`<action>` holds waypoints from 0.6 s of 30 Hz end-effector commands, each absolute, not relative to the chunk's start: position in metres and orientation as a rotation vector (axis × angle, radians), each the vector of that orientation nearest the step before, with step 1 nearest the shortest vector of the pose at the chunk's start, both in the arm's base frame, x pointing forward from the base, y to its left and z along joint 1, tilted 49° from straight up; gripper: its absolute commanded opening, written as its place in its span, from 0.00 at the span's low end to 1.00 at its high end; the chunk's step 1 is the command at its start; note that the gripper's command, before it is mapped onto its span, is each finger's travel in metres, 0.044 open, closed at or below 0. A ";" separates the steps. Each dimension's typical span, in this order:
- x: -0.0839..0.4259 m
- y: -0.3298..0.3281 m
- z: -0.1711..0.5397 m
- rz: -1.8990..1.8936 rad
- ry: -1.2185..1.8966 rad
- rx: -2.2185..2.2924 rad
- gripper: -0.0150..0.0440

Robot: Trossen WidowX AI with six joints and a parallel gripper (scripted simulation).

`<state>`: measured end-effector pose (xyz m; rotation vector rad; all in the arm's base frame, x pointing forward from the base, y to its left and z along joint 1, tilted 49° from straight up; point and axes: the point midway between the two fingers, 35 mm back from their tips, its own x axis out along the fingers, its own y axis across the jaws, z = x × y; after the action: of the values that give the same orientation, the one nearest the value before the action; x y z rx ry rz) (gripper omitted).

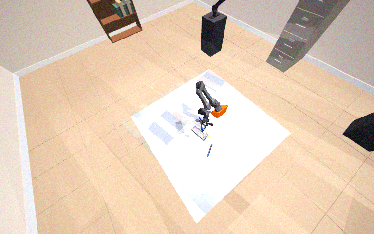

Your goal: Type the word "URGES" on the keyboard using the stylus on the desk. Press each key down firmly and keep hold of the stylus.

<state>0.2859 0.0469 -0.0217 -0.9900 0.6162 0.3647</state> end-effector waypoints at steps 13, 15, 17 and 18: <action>0.283 0.035 -0.033 0.369 0.623 -0.991 0.25; 0.283 0.035 -0.033 0.369 0.623 -0.991 0.25; 0.283 0.035 -0.033 0.369 0.623 -0.991 0.25; 0.283 0.035 -0.033 0.369 0.623 -0.991 0.25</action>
<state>0.2843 0.0355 -0.0317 -0.9898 0.6225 0.3623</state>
